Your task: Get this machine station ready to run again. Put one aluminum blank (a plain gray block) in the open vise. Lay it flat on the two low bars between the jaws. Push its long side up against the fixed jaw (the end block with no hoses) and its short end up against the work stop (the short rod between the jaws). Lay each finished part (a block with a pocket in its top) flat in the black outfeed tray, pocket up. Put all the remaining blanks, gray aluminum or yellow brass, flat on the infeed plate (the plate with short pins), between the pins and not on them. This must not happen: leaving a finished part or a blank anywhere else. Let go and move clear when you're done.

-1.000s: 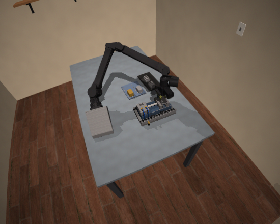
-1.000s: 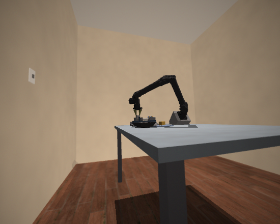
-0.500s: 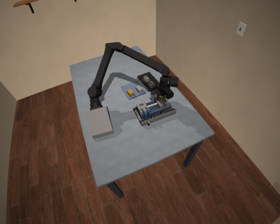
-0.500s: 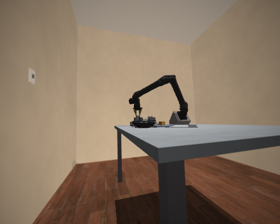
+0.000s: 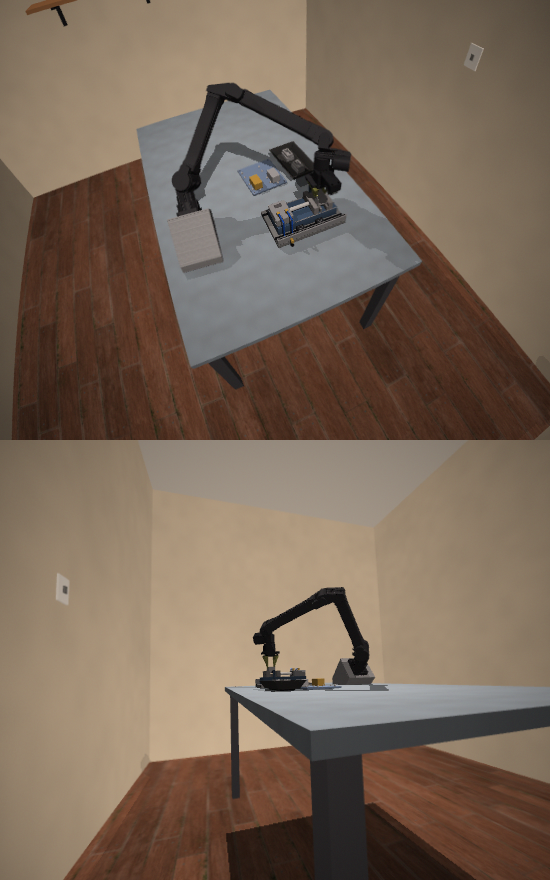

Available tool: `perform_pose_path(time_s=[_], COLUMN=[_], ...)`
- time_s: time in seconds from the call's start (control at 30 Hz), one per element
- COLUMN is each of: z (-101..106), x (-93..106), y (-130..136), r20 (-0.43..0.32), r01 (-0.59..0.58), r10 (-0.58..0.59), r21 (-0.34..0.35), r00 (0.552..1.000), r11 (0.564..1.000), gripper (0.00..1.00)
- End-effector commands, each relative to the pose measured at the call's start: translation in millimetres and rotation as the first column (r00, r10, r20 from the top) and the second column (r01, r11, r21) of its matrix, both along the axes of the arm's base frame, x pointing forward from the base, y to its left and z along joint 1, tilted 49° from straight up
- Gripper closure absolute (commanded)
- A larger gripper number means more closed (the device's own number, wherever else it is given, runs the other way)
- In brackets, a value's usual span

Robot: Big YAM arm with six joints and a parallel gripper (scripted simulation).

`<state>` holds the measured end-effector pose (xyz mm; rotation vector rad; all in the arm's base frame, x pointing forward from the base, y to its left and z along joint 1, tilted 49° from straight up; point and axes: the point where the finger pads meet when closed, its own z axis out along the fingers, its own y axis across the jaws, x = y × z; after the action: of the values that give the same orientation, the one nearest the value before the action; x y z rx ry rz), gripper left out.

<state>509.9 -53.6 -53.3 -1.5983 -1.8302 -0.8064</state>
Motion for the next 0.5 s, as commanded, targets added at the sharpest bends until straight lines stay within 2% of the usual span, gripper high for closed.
perform_pose_path(time_s=[0.0,0.47], z=[-4.2,-2.2], x=[1.0,6.1], y=[7.6,6.2], r20=[-0.005,0.007], r01=[-0.007,-0.007], r10=[0.007,0.007], r21=[0.003,-0.001], r00=[1.000,1.000], r11=[1.000,1.000], gripper=[1.00,1.00])
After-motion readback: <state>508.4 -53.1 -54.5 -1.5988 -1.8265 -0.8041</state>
